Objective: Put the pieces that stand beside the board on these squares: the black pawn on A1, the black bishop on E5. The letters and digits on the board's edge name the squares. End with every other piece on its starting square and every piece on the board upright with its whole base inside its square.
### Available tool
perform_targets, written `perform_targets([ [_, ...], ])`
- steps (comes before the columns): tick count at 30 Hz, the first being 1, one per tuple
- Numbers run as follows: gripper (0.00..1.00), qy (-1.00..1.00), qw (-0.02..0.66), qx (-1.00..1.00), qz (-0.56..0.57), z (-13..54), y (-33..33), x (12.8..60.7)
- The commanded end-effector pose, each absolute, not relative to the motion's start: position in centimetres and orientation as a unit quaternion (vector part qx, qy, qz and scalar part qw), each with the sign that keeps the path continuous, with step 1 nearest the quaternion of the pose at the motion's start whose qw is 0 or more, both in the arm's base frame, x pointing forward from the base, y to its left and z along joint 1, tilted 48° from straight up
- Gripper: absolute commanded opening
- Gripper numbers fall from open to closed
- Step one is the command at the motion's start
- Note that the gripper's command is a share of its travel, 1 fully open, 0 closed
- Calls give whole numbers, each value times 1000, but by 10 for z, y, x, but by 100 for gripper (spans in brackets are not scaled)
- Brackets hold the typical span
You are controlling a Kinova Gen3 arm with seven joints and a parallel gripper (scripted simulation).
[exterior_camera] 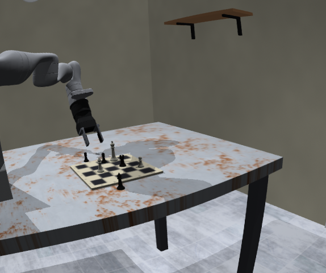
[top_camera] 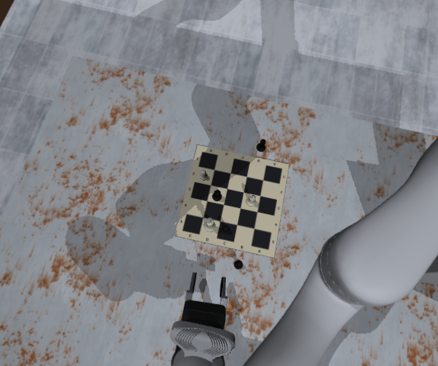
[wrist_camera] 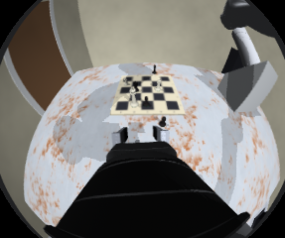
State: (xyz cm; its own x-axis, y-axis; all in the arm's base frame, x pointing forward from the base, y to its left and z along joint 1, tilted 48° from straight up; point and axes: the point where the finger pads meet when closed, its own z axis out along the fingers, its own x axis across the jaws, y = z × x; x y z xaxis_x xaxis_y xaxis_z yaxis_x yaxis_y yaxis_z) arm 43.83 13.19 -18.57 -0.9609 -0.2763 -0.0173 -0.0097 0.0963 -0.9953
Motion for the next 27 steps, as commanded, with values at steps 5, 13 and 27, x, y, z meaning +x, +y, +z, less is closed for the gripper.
perform_targets([
  [5,100,733,98,-98,-666,-187,133,435],
  [13,100,733,94,-96,-667,-189,132,429],
  [27,100,733,92,-96,-668,-189,131,428],
])
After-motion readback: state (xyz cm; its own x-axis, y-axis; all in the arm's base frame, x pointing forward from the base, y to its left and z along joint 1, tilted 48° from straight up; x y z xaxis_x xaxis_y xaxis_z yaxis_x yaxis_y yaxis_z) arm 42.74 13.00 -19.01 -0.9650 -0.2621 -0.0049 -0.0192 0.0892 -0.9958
